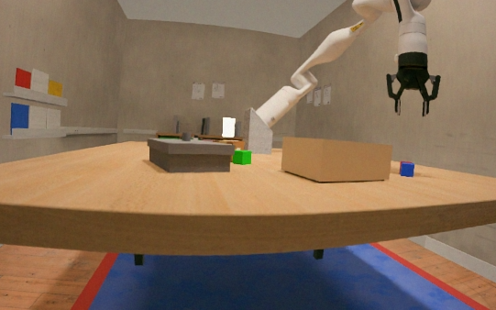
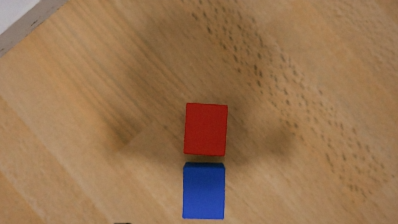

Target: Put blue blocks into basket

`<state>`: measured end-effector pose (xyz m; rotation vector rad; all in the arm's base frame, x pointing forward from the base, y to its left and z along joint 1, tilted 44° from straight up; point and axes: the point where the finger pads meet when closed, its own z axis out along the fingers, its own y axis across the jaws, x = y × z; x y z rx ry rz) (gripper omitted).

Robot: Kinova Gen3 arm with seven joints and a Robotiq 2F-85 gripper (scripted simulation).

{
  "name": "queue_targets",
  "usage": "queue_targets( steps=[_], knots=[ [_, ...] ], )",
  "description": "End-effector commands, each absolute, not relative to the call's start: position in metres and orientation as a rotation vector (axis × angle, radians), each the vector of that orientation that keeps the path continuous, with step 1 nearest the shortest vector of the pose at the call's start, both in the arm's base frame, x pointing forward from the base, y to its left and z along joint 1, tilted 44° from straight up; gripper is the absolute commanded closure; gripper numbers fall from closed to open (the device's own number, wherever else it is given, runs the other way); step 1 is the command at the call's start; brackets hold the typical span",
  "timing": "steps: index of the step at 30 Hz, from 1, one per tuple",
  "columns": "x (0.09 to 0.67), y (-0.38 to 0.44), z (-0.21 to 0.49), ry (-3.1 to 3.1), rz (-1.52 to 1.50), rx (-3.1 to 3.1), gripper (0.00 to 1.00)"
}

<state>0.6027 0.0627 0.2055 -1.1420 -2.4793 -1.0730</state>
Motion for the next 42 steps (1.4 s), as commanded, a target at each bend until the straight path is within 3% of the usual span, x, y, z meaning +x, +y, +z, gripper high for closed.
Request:
queue_targets(
  steps=[1,42],
  knots=[
    [0.604,0.067,0.201,-2.480,-1.074,-1.144,0.31],
    [0.615,0.134,0.132,-2.480,-1.074,-1.144,0.31]
  ],
)
